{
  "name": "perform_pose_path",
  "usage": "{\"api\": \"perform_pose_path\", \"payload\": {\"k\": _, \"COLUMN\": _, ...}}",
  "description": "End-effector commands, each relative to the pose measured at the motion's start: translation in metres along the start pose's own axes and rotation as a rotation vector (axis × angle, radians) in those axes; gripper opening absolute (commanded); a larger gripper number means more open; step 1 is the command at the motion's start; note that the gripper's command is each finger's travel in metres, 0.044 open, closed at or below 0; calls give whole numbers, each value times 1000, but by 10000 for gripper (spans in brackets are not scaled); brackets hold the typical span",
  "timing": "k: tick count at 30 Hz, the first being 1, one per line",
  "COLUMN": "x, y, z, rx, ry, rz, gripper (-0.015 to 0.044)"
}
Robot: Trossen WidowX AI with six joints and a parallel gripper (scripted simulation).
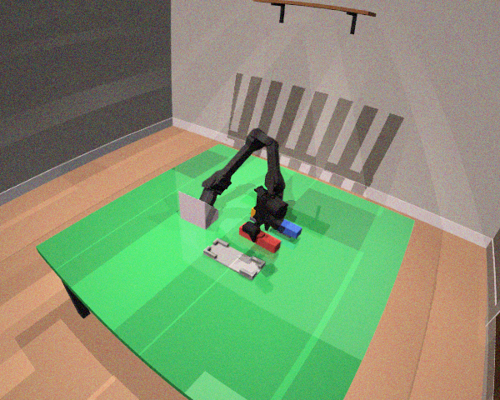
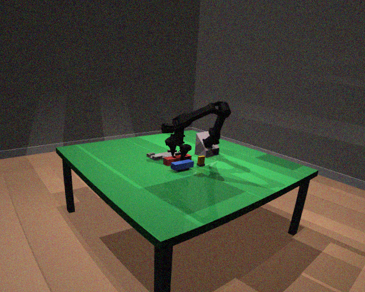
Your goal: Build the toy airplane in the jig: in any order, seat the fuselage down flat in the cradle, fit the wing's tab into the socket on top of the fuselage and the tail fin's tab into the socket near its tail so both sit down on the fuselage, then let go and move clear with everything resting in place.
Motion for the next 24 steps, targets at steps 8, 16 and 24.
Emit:
{"api": "perform_pose_path", "payload": {"k": 8, "x": 20, "y": 2, "z": 1, "rx": 4, "ry": -6, "rz": 6, "gripper": 440}}
{"api": "perform_pose_path", "payload": {"k": 16, "x": 24, "y": 3, "z": 1, "rx": 4, "ry": -6, "rz": 6, "gripper": 335}}
{"api": "perform_pose_path", "payload": {"k": 24, "x": 24, "y": 3, "z": 1, "rx": 4, "ry": -6, "rz": 6, "gripper": 164}}
Point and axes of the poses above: the point midway between the two fingers, 35 mm back from their tips, its own x axis out along the fingers, its own z axis across the jaws, y = z × x, the point moved 9 cm from there along -x, back along the fingers, and after that the axes turned 1 degree about x, right-handed, at the moved point
